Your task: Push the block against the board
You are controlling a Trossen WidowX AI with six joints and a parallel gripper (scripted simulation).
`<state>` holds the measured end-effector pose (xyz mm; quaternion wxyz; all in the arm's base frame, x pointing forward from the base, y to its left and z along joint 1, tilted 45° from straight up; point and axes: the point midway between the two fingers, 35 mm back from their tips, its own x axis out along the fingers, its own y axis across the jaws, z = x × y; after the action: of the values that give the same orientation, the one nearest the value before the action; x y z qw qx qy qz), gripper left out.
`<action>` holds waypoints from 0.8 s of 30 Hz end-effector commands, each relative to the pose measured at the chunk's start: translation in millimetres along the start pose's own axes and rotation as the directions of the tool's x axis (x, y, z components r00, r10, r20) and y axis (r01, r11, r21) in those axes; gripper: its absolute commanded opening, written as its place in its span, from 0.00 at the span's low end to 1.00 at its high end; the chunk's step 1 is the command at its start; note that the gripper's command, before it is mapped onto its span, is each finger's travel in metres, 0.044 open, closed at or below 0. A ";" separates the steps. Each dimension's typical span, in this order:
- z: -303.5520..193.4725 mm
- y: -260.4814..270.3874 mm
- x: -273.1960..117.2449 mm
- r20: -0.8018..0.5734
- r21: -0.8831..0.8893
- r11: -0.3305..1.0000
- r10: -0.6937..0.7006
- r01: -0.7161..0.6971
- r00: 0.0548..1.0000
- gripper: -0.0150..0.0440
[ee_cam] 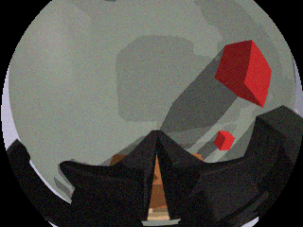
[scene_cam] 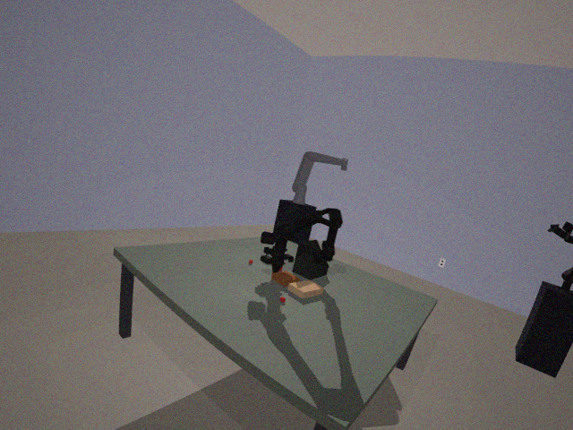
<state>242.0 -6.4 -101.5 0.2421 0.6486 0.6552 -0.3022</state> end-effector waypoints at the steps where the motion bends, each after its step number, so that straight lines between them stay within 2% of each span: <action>1: 8.9 1.0 -1.1 0.005 -0.001 1.000 0.001 -0.001 1.000 0.25; 17: 26.3 0.6 -2.7 0.001 0.000 1.000 0.000 0.000 1.000 0.25; 21: 26.5 0.5 -52.9 0.007 -0.002 1.000 0.000 0.000 1.000 0.25; 24: 26.4 0.2 -56.2 0.007 -0.002 1.000 0.000 0.000 1.000 0.25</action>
<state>242.6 -54.2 -91.3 0.2420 0.6495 0.6539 -0.3034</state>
